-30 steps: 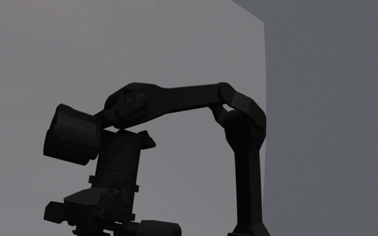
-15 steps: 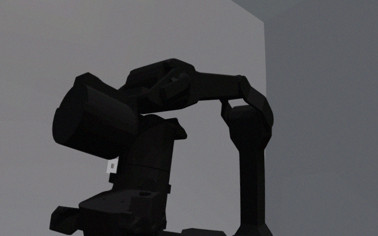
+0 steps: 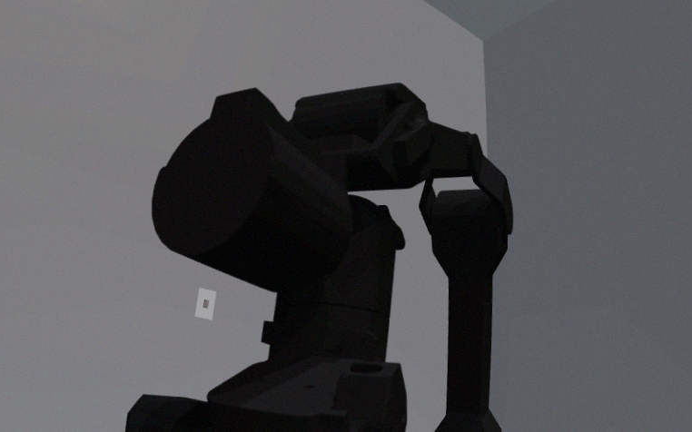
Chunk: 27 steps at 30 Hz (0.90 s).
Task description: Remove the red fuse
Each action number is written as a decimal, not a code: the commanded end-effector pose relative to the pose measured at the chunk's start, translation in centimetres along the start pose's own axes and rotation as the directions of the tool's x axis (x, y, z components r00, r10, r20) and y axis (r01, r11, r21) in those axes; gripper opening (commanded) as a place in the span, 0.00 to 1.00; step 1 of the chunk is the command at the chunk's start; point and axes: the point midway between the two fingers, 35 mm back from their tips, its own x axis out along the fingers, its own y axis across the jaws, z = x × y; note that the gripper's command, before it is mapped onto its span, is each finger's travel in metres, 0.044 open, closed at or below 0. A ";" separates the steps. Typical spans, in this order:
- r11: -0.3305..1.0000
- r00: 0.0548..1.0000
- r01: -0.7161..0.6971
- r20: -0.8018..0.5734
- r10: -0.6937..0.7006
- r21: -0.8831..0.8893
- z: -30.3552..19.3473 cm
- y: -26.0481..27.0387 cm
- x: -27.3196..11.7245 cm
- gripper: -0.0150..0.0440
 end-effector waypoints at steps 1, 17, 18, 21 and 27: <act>1.000 1.000 -0.004 -0.004 0.004 0.003 0.1 0.2 0.7 0.25; 1.000 1.000 -0.004 -0.004 0.004 0.003 0.1 0.2 3.2 0.25; 1.000 1.000 -0.004 -0.004 0.004 0.003 0.0 0.2 3.4 0.25; 1.000 1.000 -0.004 -0.004 0.004 0.003 0.0 0.2 3.8 0.25; 1.000 1.000 -0.004 -0.004 0.004 0.003 0.0 0.2 3.9 0.25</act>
